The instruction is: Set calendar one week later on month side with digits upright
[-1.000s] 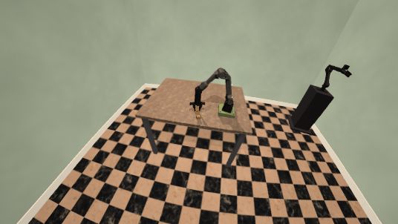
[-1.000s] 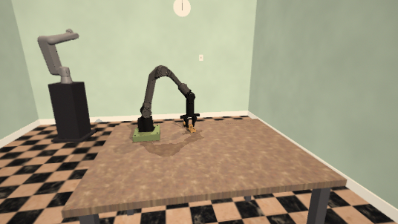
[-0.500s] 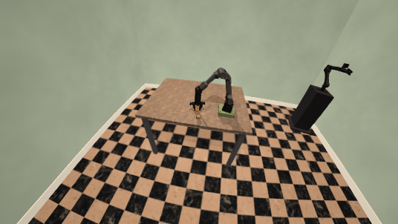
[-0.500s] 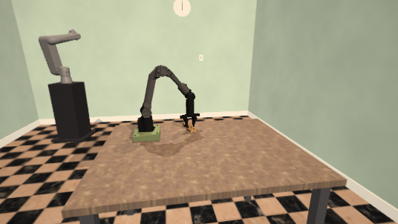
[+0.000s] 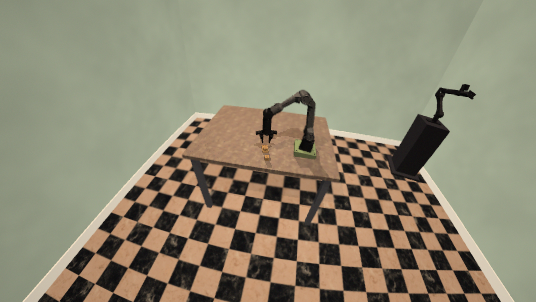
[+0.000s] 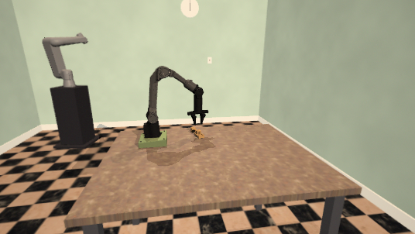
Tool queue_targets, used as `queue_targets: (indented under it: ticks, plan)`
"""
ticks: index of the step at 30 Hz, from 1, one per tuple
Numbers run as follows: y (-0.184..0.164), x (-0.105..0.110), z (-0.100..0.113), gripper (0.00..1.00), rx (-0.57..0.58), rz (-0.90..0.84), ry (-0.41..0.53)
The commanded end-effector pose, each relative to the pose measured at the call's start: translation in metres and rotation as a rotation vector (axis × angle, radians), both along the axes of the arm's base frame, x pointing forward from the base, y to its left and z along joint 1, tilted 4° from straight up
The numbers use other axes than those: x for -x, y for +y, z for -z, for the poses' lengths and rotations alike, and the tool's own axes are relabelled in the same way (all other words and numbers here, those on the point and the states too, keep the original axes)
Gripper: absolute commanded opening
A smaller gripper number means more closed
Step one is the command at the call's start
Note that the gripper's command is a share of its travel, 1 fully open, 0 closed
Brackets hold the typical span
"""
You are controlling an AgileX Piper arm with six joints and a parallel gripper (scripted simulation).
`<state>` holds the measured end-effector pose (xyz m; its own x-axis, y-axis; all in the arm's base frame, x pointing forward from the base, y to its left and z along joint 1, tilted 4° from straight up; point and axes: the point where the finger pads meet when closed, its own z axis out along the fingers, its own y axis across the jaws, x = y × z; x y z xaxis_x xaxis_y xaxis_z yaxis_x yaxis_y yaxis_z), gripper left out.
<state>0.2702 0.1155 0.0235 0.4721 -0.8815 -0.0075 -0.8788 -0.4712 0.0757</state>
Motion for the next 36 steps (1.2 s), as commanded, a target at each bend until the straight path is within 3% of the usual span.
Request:
queue_targets:
  ticks: [1,8,13,14,36]
  plan:
    - [0.001,-0.002,-0.008,0.6,-0.002,0.0,-0.006]
    - [0.001,-0.003,-0.028,0.6,-0.002,0.0,-0.006]
    - [0.001,-0.003,-0.03,0.6,-0.001,0.0,-0.003]
    - [0.001,-0.003,-0.03,1.0,-0.001,0.0,-0.003]
    - [0.002,-0.002,-0.03,1.0,-0.001,0.0,-0.003]
